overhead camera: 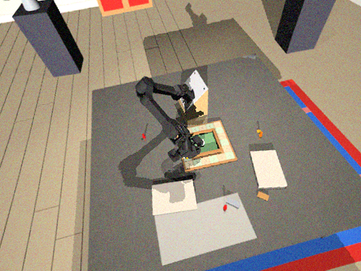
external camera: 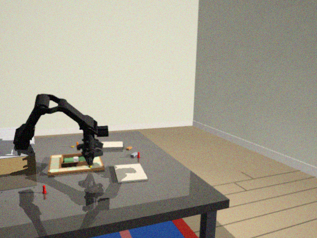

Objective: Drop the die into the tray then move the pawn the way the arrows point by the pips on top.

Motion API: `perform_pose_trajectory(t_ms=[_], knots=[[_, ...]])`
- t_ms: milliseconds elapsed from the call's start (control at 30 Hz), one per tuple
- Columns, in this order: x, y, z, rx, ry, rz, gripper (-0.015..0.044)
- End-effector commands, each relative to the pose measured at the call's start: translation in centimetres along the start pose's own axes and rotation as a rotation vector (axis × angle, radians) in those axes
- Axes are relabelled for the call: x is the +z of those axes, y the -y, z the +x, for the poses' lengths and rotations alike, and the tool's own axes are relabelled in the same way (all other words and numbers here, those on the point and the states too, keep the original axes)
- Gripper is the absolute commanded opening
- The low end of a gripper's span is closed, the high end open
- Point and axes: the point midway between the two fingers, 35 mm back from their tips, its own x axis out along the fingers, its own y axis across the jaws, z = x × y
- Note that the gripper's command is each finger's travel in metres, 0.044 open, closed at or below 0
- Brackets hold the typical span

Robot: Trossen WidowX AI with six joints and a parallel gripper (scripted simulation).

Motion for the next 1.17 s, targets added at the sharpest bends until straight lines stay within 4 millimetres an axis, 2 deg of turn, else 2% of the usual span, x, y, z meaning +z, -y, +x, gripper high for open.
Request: perform_pose_trajectory(t_ms=[0,133,267,367,433,467,567,700,833,1000,1033,1133], knots=[[0.0,0.0,-0.1,-0.001,0.001,0.002,0.0157],[0.0,0.0,-0.3,0.000,0.001,0.001,0.0263],[0.1,0.0,-4.7,0.010,-0.005,-0.008,0.0367],[0.1,0.0,-5.0,0.010,-0.005,-0.009,0.0440],[0.1,-0.2,-5.2,0.012,-0.004,-0.005,0.0440],[0.0,-1.1,-5.6,0.019,0.000,0.006,0.0440],[-0.9,-5.6,-8.0,0.051,0.014,0.070,0.0440],[-3.6,-11.1,-10.7,0.073,0.010,0.161,0.0440],[-7.3,-15.0,-12.5,0.061,-0.005,0.255,0.0440],[-11.3,-17.3,-13.4,0.019,-0.014,0.349,0.0440],[-6.7,-14.9,-12.5,0.057,0.001,0.242,0.0440],[-6.7,-14.9,-12.5,0.057,0.001,0.242,0.0440]])
